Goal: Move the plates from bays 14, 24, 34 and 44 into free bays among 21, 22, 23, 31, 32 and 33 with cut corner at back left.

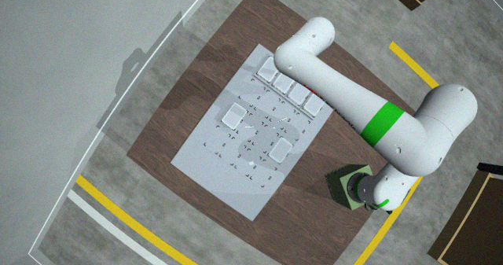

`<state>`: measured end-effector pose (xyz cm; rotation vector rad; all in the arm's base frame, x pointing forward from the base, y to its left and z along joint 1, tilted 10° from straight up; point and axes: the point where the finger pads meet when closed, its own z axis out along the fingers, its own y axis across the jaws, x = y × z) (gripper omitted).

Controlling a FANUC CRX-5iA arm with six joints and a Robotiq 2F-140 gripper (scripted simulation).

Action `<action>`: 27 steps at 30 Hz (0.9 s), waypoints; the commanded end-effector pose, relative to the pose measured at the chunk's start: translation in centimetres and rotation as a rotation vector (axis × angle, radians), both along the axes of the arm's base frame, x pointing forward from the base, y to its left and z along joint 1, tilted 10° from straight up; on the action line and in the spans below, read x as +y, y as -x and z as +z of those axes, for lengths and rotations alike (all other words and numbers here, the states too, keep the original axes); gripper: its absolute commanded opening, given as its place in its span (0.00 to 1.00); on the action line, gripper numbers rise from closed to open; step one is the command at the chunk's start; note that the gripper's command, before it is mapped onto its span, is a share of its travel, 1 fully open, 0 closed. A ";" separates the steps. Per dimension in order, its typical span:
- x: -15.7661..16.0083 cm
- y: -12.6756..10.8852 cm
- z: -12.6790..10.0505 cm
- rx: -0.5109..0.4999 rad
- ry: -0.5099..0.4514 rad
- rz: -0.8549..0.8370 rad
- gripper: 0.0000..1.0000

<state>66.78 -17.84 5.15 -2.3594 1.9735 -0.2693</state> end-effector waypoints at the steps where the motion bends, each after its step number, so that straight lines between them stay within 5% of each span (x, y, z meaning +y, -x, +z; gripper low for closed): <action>1: 0.2 -1.2 0.3 0.000 0.000 0.000 1.00; 16: 1.3 -7.1 1.2 0.000 0.000 0.000 1.00; 27: 1.3 -7.3 1.3 0.000 0.000 0.000 1.00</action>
